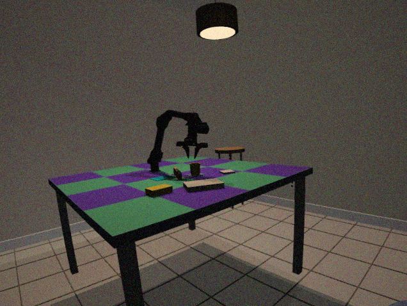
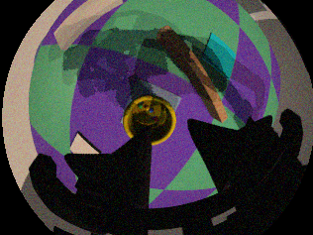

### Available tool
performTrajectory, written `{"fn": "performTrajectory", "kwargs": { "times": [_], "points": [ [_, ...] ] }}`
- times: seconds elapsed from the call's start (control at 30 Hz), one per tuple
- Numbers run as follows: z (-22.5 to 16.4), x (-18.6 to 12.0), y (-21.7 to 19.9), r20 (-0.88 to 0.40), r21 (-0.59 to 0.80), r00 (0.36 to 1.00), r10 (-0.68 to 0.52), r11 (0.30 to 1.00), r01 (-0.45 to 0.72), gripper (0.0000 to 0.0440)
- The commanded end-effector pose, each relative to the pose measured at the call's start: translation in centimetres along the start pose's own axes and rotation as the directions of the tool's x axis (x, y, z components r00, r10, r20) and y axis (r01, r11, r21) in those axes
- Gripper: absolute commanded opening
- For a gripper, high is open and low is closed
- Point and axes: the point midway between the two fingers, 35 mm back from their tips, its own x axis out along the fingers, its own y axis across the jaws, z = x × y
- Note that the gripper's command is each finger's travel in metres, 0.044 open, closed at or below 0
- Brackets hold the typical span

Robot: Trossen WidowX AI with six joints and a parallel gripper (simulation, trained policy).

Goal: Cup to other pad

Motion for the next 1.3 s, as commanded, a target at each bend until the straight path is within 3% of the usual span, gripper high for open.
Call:
{"fn": "performTrajectory", "kwargs": {
  "times": [0.0, 0.63, 0.93, 1.27],
  "points": [
    [0.0, 1.3, -0.1, -0.004, 0.012, 0.999, -0.034, 0.999, 0.034, 0.0193],
    [-0.3, 8.1, -0.6, -0.021, -0.025, 0.993, -0.118, 0.993, 0.117, 0.0198],
    [0.0, 8.6, -1.1, -0.005, -0.066, 0.993, -0.117, 0.991, 0.117, 0.001],
    [0.5, 6.4, -1.9, -0.004, -0.038, 0.996, -0.09, 0.995, 0.09, 0.0]
  ]
}}
